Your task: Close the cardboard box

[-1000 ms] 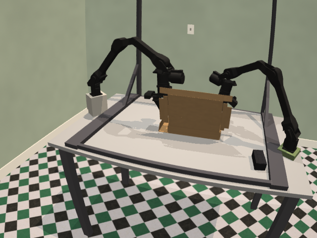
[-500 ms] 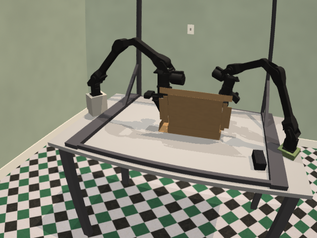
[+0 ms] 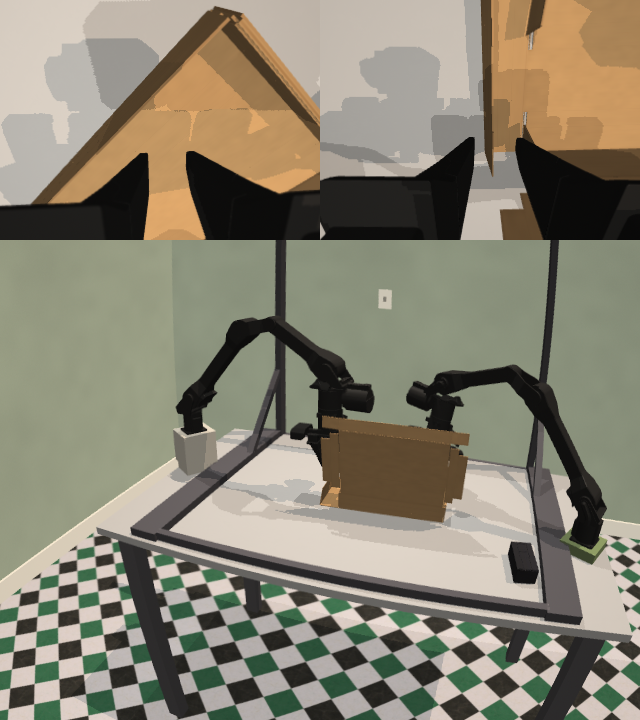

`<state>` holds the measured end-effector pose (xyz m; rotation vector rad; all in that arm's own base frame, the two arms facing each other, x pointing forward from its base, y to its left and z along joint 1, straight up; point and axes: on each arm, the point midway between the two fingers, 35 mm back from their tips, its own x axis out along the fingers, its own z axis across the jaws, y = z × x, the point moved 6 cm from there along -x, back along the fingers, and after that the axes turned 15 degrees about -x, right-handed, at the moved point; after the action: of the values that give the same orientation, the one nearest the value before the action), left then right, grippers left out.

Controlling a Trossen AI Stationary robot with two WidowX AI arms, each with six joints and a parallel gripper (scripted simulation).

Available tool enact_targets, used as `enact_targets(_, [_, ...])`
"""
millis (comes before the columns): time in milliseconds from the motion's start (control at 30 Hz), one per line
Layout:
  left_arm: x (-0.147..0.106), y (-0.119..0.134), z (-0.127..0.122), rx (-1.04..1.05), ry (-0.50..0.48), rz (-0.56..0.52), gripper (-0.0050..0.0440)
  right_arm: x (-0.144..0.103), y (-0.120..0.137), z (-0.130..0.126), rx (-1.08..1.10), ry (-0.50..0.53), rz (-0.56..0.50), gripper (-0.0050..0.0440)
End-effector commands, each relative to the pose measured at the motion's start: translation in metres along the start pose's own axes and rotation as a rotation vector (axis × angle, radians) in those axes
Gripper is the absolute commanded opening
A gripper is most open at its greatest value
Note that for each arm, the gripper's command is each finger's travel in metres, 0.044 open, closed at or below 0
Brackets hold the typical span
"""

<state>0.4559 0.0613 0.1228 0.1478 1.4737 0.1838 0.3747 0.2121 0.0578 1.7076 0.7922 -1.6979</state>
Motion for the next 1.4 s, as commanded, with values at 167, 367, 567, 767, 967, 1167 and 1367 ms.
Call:
enact_targets(167, [0.010,0.027,0.018,-0.537,0.092,0.074,0.0098,-0.013,0.001,-0.003,-0.003,0.033,0.010,0.0145])
enact_targets(367, [0.019,0.034,0.020,-0.738,0.117,0.112,0.0098,-0.013,0.001,-0.003,-0.003,0.033,0.010,0.0145])
enact_targets(567, [0.023,0.035,0.018,-0.769,0.131,0.121,0.0098,-0.013,0.001,-0.003,-0.003,0.033,0.010,0.0145])
enact_targets(767, [0.024,0.035,0.018,-0.769,0.131,0.121,0.0098,-0.013,0.001,-0.003,-0.003,0.033,0.010,0.0145])
enact_targets(967, [0.031,0.033,0.018,-0.769,0.131,0.121,0.0098,-0.013,0.001,-0.003,-0.003,0.033,0.010,0.0145])
enact_targets(1167, [0.040,0.031,0.017,-0.769,0.131,0.121,0.0098,-0.013,0.001,-0.003,-0.003,0.033,0.010,0.0145])
enact_targets(1367, [0.048,0.030,0.016,-0.769,0.131,0.121,0.0098,-0.013,0.001,-0.003,-0.003,0.033,0.010,0.0145])
